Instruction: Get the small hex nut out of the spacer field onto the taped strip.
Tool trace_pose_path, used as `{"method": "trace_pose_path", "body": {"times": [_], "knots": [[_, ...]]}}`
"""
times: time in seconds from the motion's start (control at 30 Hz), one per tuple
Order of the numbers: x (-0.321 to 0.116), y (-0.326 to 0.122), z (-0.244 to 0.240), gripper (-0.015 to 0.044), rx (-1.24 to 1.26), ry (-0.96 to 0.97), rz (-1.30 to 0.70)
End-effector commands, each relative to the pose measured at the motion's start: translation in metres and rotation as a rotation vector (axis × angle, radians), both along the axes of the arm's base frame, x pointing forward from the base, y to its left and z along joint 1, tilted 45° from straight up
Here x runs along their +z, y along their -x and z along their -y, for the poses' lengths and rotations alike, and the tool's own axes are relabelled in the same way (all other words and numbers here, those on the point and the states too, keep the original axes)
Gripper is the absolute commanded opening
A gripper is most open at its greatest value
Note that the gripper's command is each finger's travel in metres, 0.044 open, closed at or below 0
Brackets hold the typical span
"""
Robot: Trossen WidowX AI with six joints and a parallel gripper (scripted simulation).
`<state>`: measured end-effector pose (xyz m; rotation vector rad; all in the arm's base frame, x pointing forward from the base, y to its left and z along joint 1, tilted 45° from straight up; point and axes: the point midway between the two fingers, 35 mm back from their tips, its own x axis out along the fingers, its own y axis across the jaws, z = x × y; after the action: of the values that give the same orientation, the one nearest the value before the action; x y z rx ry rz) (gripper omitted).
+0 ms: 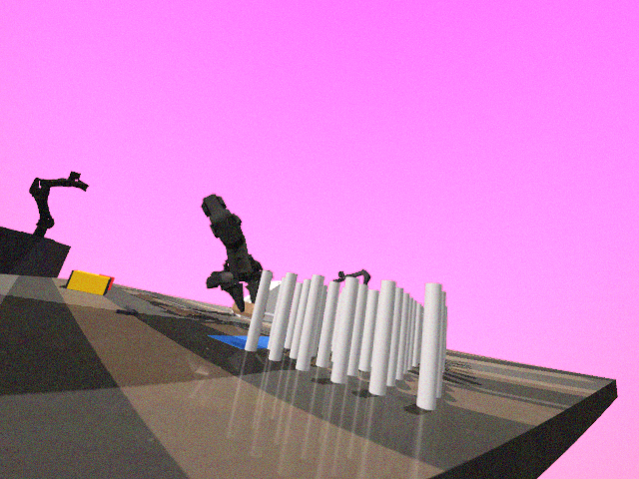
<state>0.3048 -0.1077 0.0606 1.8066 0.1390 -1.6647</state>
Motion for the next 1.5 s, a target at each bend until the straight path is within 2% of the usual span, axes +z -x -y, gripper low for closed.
{"method": "trace_pose_path", "body": {"times": [0.0,1.47], "knots": [[0.000,-0.005,-0.002,0.0000,-0.002,-0.003,0.010],[-0.010,-0.032,-0.012,0.0000,-0.003,-0.004,0.013]]}}
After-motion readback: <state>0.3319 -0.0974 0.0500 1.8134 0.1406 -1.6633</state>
